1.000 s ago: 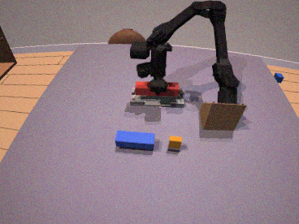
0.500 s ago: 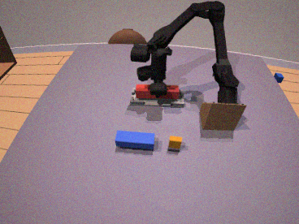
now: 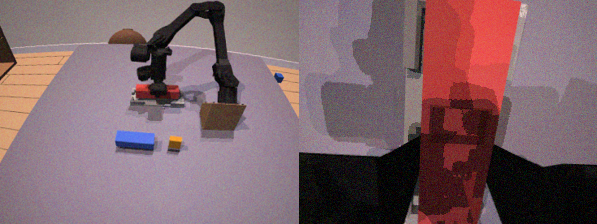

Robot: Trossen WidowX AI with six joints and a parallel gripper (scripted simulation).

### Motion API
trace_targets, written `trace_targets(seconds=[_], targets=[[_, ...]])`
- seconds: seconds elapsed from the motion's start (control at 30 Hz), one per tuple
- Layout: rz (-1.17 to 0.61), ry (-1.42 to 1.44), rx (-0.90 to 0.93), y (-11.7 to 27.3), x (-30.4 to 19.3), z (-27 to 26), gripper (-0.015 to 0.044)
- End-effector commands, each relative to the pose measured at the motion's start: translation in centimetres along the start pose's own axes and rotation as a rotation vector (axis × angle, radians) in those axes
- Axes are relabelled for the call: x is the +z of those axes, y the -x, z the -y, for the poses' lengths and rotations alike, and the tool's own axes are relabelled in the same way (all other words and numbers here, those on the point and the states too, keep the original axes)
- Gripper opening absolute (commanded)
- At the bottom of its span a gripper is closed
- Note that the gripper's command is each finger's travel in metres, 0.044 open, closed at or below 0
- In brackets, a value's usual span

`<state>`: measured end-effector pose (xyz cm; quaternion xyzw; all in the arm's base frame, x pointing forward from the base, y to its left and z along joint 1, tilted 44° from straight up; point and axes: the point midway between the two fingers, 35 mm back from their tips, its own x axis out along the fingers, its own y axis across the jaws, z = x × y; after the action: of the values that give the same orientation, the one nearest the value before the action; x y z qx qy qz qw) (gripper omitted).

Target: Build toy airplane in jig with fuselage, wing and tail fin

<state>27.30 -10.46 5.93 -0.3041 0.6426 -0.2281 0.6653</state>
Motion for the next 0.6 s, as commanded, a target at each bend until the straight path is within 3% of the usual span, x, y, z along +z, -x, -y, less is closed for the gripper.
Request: trace_targets(seconds=[0.0, 0.2, 0.47, 0.57], targets=[[0.0, -0.001, 0.0, 0.0, 0.0, 0.0, 0.0293], [0.0, -0.001, 0.0, 0.0, 0.0, 0.0, 0.044], [0.0, 0.0, 0.001, 0.3, 0.1, 0.0, 0.044], [0.001, 0.002, 0.011, 4.3, 0.6, -0.3, 0.044]])
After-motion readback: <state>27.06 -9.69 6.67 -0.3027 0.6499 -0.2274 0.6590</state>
